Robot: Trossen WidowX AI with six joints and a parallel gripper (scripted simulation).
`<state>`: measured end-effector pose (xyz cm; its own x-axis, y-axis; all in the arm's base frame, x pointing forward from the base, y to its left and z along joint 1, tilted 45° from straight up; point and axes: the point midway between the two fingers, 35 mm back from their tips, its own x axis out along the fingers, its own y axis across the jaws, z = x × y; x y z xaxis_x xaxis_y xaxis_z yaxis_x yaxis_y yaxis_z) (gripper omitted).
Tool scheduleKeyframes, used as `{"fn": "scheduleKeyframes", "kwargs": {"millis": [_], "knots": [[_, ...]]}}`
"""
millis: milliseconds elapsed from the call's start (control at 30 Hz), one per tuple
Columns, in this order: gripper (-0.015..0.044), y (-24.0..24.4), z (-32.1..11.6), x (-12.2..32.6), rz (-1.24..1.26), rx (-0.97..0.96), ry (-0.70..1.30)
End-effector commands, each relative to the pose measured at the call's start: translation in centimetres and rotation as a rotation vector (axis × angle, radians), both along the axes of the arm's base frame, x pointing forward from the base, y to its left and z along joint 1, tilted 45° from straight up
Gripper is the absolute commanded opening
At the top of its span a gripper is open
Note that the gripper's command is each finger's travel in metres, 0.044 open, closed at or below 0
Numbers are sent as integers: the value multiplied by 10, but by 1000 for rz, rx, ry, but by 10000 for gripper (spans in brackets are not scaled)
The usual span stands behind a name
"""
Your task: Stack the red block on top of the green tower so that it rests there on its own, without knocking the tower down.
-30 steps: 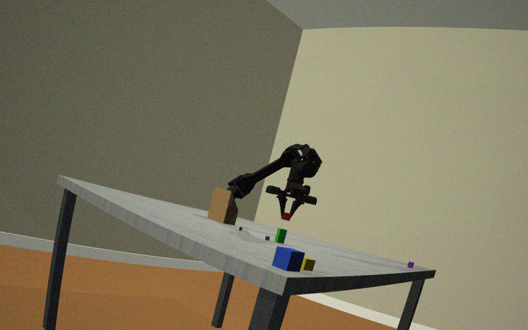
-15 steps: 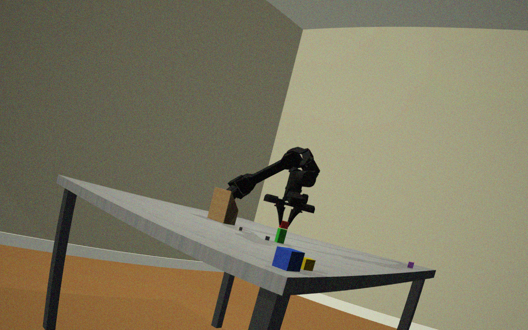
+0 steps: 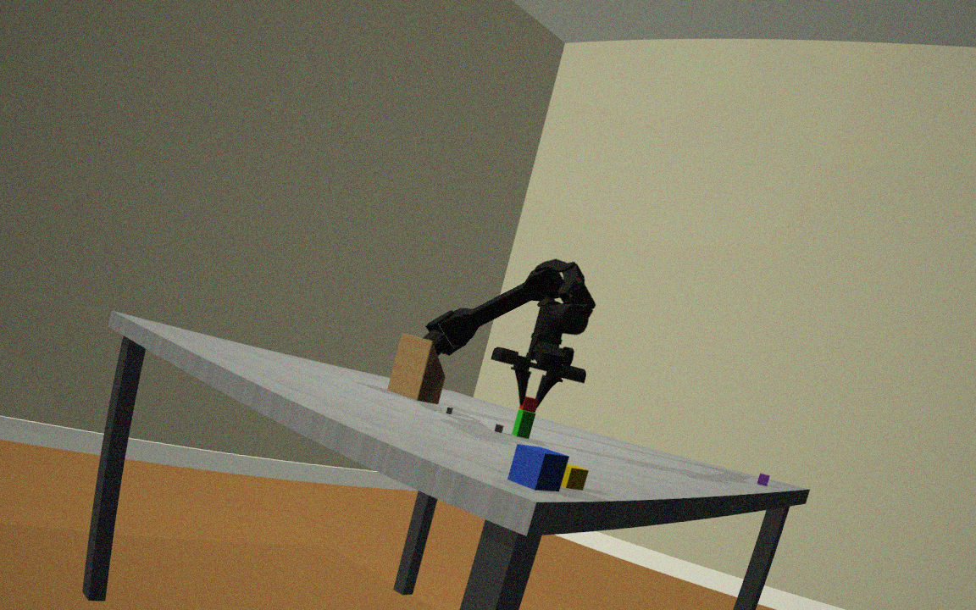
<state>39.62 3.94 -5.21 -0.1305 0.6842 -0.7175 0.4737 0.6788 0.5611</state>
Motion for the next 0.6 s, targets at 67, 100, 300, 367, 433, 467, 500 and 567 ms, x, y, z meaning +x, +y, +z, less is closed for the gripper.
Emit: {"fn": "scheduleKeyframes", "kwargs": {"millis": [67,100,300,367,433,467,500,567], "knots": [[0,1,-1,0,-4,4,4],[0,1,-2,0,-4,4,4],[0,1,-2,0,-4,4,4],[0,2,-2,0,-4,4,4],[0,2,-2,0,-4,4,4],[0,2,-3,0,-4,4,4],[0,2,-3,0,-4,4,4],[0,2,-3,0,-4,4,4]]}}
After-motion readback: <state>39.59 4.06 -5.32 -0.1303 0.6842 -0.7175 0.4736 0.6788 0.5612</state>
